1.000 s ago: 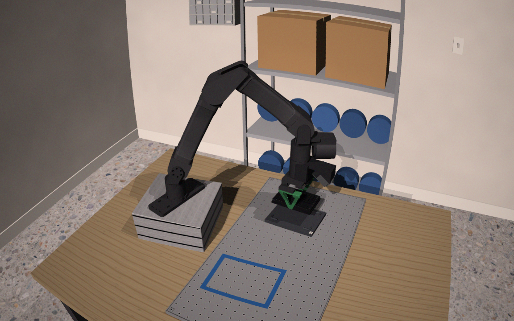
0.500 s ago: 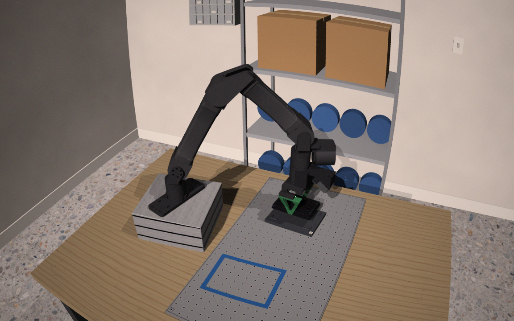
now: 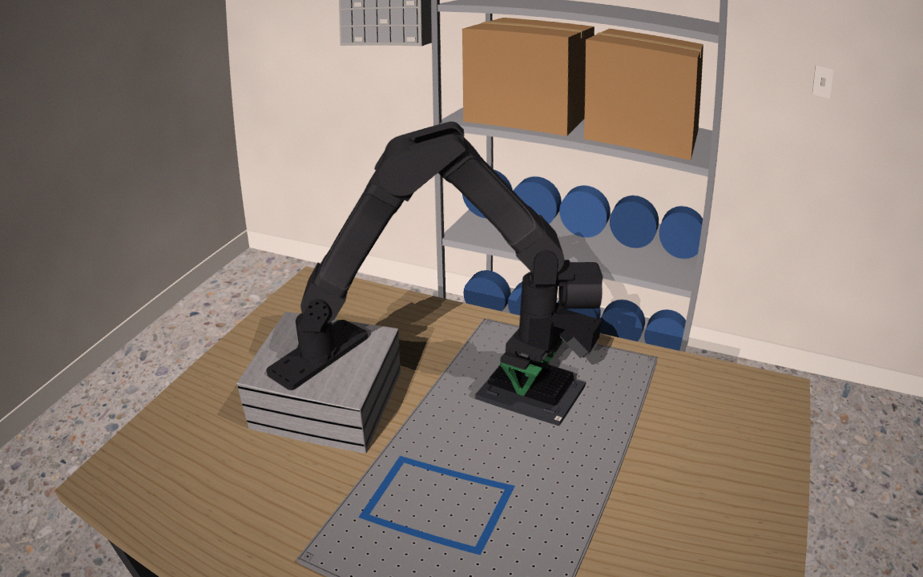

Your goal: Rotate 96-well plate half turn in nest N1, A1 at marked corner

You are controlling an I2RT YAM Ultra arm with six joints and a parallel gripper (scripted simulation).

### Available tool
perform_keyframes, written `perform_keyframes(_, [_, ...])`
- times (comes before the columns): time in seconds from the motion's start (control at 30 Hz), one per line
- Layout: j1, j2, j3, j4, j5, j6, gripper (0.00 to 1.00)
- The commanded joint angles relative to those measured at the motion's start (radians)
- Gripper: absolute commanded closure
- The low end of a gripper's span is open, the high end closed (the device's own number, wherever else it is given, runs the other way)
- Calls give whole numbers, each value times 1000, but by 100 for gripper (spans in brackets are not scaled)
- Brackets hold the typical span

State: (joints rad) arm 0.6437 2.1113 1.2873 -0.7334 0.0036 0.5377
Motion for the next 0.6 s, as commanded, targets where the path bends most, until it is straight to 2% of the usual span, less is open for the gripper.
perform_keyframes(0.0, [0, -2, 2, 28, 4, -1, 100])
perform_keyframes(0.57, [0, 2, -7, 41, 4, -1, 100])
